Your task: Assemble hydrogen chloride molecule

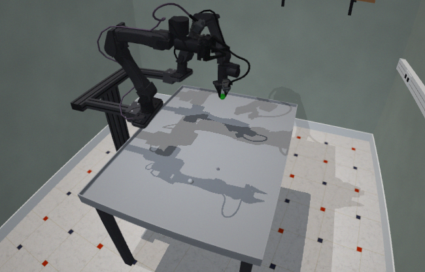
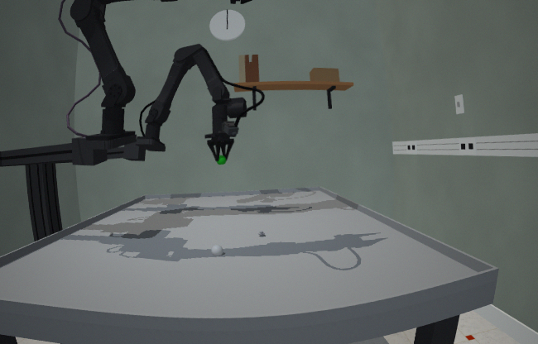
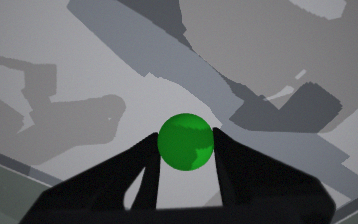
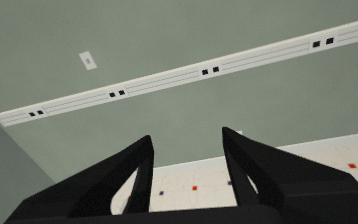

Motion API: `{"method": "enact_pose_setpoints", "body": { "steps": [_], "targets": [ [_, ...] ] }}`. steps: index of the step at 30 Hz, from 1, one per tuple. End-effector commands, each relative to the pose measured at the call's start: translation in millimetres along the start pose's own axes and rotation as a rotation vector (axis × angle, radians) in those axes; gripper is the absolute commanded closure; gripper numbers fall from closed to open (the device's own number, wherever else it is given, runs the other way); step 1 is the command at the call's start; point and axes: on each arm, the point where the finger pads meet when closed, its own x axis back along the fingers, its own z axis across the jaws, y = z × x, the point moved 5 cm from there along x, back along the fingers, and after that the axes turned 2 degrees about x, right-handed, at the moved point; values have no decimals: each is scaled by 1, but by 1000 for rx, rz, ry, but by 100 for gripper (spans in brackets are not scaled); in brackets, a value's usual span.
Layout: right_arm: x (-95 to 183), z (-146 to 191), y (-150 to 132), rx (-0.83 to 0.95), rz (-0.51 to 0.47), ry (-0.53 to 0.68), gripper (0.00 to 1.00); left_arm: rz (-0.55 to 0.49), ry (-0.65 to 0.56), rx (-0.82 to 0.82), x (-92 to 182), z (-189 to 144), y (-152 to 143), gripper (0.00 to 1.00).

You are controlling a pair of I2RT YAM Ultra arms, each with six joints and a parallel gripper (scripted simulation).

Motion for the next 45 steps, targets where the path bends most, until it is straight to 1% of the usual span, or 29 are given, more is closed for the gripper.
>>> {"method": "enact_pose_setpoints", "body": {
  "steps": [1,5,9,10,13,20,21,22,25,28,32,34,36,39,45],
  "targets": [
    [9,5,28,11,-72,16,51,-15,-6,-1,2,-1,7,100],
    [9,5,28,11,-72,16,51,-53,15,-1,5,4,20,100],
    [9,5,28,11,-72,16,51,-46,11,-1,2,2,19,100],
    [9,5,28,11,-72,16,80,-47,11,5,1,4,18,100],
    [9,5,28,11,-72,16,80,-51,14,5,5,4,17,100],
    [9,5,28,11,-72,16,80,-51,15,4,6,4,17,100],
    [7,2,25,11,-59,4,80,-51,15,4,6,4,17,100],
    [0,1,14,24,-18,-1,80,-51,15,4,6,4,17,100],
    [-16,-4,-9,64,59,-14,80,-51,15,4,6,4,17,100],
    [-28,1,-17,117,97,0,80,-51,15,4,6,4,17,100],
    [-44,-6,-39,177,169,-16,80,-51,15,4,6,4,17,100],
    [-44,-6,-39,177,169,-16,80,-51,15,4,6,4,17,100],
    [-52,-2,-43,199,182,-2,80,-51,15,4,6,4,17,100],
    [-63,2,-65,242,250,17,80,-51,15,4,6,4,17,100],
    [-83,-9,-102,320,366,12,80,-51,15,4,6,4,17,100]
  ]
}}
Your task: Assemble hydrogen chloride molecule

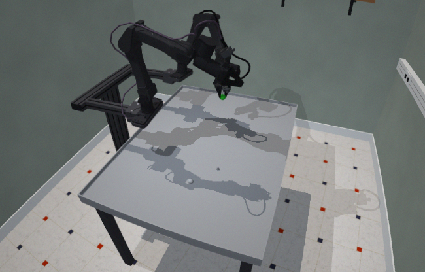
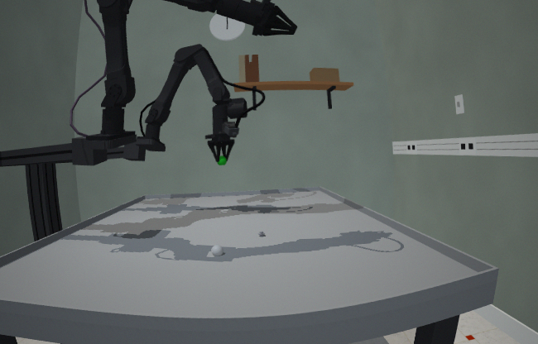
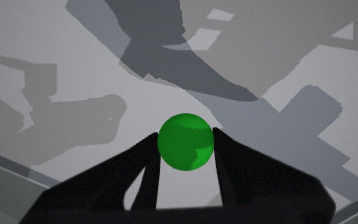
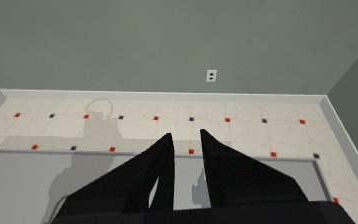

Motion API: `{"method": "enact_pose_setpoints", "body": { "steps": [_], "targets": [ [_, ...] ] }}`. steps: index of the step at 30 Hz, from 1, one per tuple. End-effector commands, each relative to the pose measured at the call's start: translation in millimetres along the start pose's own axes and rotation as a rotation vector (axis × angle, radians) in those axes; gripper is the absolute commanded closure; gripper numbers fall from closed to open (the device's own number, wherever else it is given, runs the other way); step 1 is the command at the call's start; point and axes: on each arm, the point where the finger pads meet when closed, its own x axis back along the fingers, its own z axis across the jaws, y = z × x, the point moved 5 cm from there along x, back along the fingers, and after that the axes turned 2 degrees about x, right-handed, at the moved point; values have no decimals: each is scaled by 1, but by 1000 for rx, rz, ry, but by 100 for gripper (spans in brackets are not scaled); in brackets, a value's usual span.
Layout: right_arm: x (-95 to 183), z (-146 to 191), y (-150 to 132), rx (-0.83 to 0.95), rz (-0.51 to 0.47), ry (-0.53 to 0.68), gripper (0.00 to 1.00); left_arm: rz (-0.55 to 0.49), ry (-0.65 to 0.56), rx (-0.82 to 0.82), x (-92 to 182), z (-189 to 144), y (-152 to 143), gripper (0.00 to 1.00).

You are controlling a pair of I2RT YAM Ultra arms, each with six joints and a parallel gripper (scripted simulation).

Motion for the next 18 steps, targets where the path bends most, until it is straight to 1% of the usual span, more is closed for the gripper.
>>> {"method": "enact_pose_setpoints", "body": {
  "steps": [1,4,6,8,14,18],
  "targets": [
    [-13,-1,-2,80,49,0,80,-50,14,4,8,4,14,100],
    [-27,1,-17,120,101,10,80,-50,14,4,8,4,14,100],
    [-27,1,-17,120,101,10,80,-50,14,4,8,4,14,100],
    [-35,0,-22,139,119,13,80,-50,14,4,8,4,14,100],
    [-61,15,-58,228,233,66,80,-50,14,4,8,4,14,100],
    [-76,14,-82,277,306,84,80,-50,14,4,8,4,14,100]
  ]
}}
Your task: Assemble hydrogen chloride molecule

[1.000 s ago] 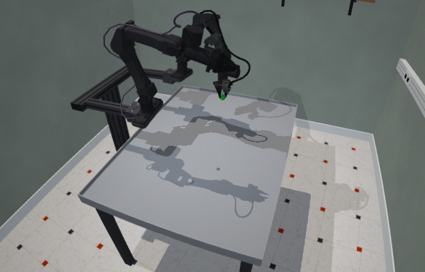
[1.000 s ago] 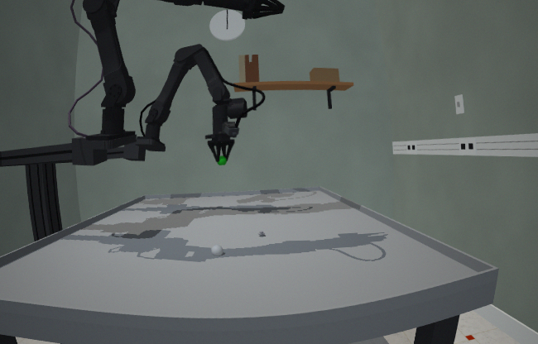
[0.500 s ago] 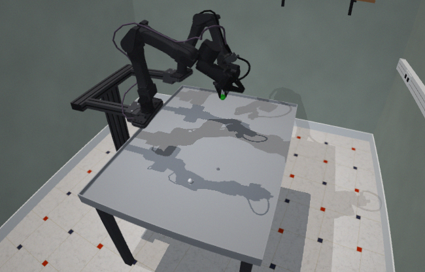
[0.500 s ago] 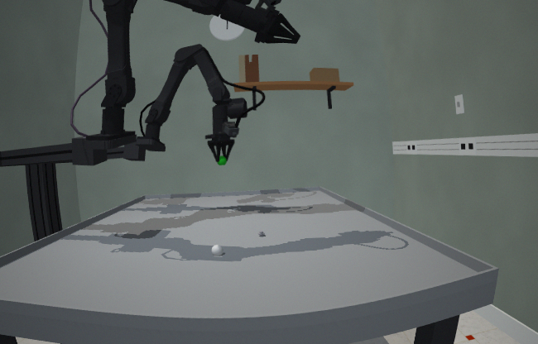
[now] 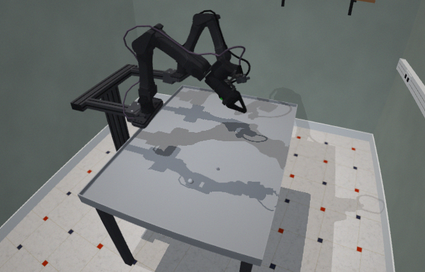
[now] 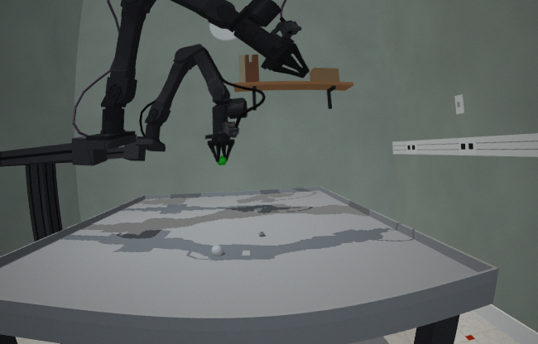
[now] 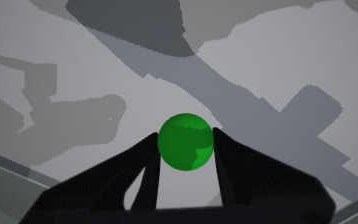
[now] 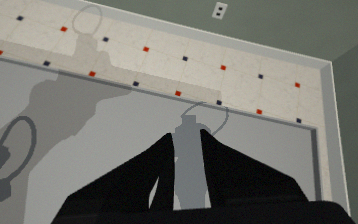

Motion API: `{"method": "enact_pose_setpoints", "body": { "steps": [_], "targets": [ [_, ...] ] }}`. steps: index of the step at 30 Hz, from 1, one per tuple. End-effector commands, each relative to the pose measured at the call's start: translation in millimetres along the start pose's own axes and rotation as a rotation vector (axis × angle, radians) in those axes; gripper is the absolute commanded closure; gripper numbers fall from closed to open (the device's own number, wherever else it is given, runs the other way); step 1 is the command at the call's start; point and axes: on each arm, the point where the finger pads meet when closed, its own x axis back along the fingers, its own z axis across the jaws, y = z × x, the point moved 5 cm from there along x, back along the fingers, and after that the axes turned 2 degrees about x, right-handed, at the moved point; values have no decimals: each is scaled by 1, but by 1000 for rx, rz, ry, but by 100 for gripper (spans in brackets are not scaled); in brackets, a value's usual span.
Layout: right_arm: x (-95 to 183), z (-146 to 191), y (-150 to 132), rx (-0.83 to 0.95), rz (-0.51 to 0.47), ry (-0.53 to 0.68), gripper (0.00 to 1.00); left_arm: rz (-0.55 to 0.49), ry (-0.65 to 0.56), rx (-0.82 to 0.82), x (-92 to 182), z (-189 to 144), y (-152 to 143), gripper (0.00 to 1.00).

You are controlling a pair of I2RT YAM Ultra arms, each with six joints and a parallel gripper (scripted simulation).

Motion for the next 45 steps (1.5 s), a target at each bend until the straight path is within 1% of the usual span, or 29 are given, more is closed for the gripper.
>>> {"method": "enact_pose_setpoints", "body": {
  "steps": [1,3,5,7,13,16,20,22,24,27,31,34,37,39,41,43,45],
  "targets": [
    [-12,0,-1,79,41,11,80,-50,14,4,8,4,14,100],
    [-21,4,-9,108,73,26,80,-50,14,4,8,4,14,100],
    [-21,4,-9,108,73,26,80,-50,14,4,8,4,14,100],
    [-30,2,-15,123,92,28,80,-50,14,4,8,4,14,100],
    [-57,25,-45,218,192,104,80,-50,14,4,8,4,14,100],
    [-70,25,-63,249,244,124,80,-50,14,4,8,4,14,100],
    [-85,40,-81,313,298,174,80,-50,14,4,8,4,14,100],
    [-85,40,-81,313,298,174,80,-50,14,4,8,4,14,100],
    [-92,39,-89,327,315,181,80,-50,14,4,8,4,14,100],
    [-101,49,-110,368,367,226,80,-50,14,4,8,4,14,100],
    [-113,67,-130,436,416,289,80,-50,14,4,8,4,14,100],
    [-120,68,-151,462,464,322,80,-50,14,4,8,4,14,100],
    [-127,77,-168,503,501,365,80,-50,14,4,8,4,14,100],
    [-127,77,-168,503,501,365,80,-50,14,4,8,4,14,100],
    [-132,86,-173,534,505,388,80,-50,14,4,8,4,14,100],
    [-135,96,-185,568,530,427,80,-50,14,4,8,4,14,100],
    [-138,99,-201,586,561,458,80,-50,14,4,8,4,14,100]
  ]
}}
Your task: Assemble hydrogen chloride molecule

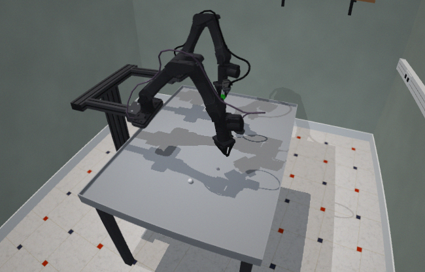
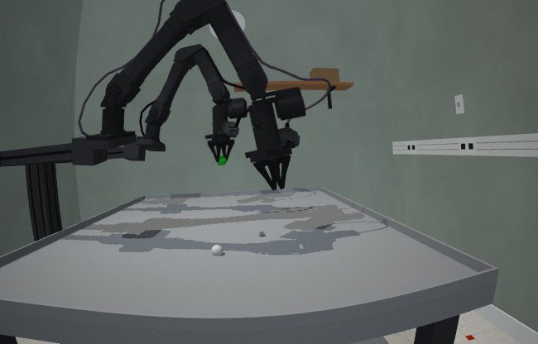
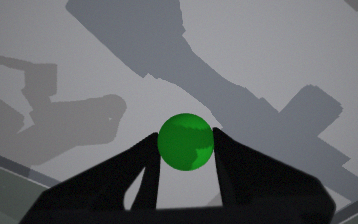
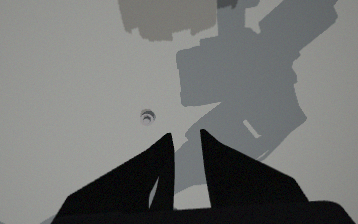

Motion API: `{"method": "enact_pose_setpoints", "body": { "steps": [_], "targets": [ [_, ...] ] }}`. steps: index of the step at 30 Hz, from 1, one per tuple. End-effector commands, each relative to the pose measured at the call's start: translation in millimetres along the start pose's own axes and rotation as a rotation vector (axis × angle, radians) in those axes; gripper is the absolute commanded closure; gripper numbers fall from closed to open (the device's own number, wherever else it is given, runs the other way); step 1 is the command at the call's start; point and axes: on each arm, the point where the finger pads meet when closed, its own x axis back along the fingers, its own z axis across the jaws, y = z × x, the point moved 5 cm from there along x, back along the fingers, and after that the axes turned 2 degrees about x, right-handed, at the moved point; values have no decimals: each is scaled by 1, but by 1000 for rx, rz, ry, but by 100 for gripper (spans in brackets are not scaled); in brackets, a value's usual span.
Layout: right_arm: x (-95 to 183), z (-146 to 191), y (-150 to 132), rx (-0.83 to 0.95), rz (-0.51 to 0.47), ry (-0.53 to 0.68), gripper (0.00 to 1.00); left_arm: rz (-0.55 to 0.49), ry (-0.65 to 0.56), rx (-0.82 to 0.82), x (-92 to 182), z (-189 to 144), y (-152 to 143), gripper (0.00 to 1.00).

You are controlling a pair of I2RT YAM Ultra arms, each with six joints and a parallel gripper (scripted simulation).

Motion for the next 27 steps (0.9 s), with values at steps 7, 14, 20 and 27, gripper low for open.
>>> {"method": "enact_pose_setpoints", "body": {
  "steps": [7,14,20,27],
  "targets": [
    [-39,24,-11,164,76,114,80,-50,14,4,8,4,14,100],
    [-38,15,-8,126,49,84,80,-50,14,4,8,4,14,100],
    [-41,14,-5,116,43,76,80,-50,14,4,8,4,14,100],
    [-62,33,-13,138,62,115,80,-50,14,4,8,4,14,100]
  ]
}}
